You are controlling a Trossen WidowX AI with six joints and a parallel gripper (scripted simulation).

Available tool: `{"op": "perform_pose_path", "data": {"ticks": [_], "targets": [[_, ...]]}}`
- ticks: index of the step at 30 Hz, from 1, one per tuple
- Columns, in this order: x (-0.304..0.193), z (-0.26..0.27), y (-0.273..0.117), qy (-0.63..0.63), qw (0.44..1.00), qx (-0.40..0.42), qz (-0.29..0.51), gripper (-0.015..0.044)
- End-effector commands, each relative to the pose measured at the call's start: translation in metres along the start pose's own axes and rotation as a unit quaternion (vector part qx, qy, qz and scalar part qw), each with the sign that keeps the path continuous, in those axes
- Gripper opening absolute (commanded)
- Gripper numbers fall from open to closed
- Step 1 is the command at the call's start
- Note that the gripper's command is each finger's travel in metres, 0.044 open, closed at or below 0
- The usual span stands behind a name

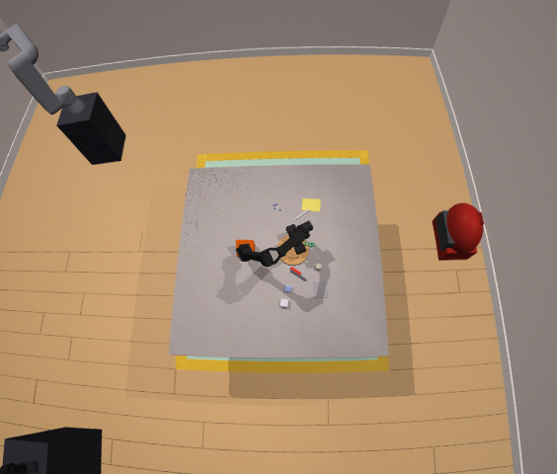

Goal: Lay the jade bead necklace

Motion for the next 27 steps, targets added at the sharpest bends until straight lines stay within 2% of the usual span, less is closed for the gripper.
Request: {"op": "perform_pose_path", "data": {"ticks": [1,9,27], "targets": [[0.0,0.0,0.0,0.0,1.0,0.0,0.0,0.0236],[-0.001,0.001,-0.012,-0.003,1.0,-0.001,0.0,0.044],[-0.005,0.002,-0.02,-0.005,1.0,-0.002,0.001,0.044]]}}
Point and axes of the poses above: the point midway between the two fingers, 35 mm back from their tips, its own y axis out along the fingers, its own z axis across the jaws, x = y × z, the point moved 7 cm from there along -y, back along the fingers, and after that the axes turned 3 degrees about y, right-handed, at the moved point
